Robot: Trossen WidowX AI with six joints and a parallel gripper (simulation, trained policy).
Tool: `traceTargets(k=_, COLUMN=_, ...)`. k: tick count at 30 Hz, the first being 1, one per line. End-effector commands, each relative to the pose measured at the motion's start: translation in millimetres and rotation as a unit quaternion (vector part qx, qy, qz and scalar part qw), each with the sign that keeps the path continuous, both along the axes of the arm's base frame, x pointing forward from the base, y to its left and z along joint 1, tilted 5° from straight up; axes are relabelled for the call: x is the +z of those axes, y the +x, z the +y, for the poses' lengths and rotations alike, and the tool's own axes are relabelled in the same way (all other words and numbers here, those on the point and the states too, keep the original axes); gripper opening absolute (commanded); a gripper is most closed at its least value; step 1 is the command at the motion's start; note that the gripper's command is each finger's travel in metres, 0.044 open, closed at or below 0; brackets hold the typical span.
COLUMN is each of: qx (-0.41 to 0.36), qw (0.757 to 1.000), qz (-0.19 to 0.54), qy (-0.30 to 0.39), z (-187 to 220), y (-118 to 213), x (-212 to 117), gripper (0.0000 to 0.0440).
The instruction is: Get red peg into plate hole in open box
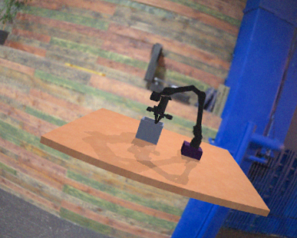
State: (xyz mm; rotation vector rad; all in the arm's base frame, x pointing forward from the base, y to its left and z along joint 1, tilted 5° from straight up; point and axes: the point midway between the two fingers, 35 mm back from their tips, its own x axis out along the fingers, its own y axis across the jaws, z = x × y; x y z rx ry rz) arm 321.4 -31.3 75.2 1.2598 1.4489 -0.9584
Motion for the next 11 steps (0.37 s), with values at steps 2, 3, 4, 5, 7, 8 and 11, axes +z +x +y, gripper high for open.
traceTargets(k=2, qx=-0.006, qw=1.0, qz=-0.015, qy=0.016, z=-3.1, y=7.1, x=10.9, gripper=0.0009)
traceTargets(k=3, qx=-0.007, qw=1.0, qz=-0.019, qy=0.02, z=-3.7, y=8.9, x=13.8, gripper=0.0009)
traceTargets(k=4, qx=-0.008, qw=0.999, qz=-0.023, qy=0.024, z=-4.5, y=10.9, x=16.7, gripper=0.001)
traceTargets(k=5, qx=-0.009, qw=0.999, qz=-0.028, qy=0.028, z=-5.4, y=12.8, x=19.5, gripper=0.0012)
traceTargets(k=7, qx=-0.01, qw=0.999, qz=-0.037, qy=0.036, z=-7.4, y=16.4, x=25.4, gripper=0.0015)
traceTargets(k=8, qx=-0.011, qw=0.998, qz=-0.041, qy=0.04, z=-8.4, y=18.3, x=28.4, gripper=0.0016)
traceTargets(k=11, qx=-0.011, qw=0.997, qz=-0.056, qy=0.052, z=-11.5, y=23.9, x=38.0, gripper=0.0019)
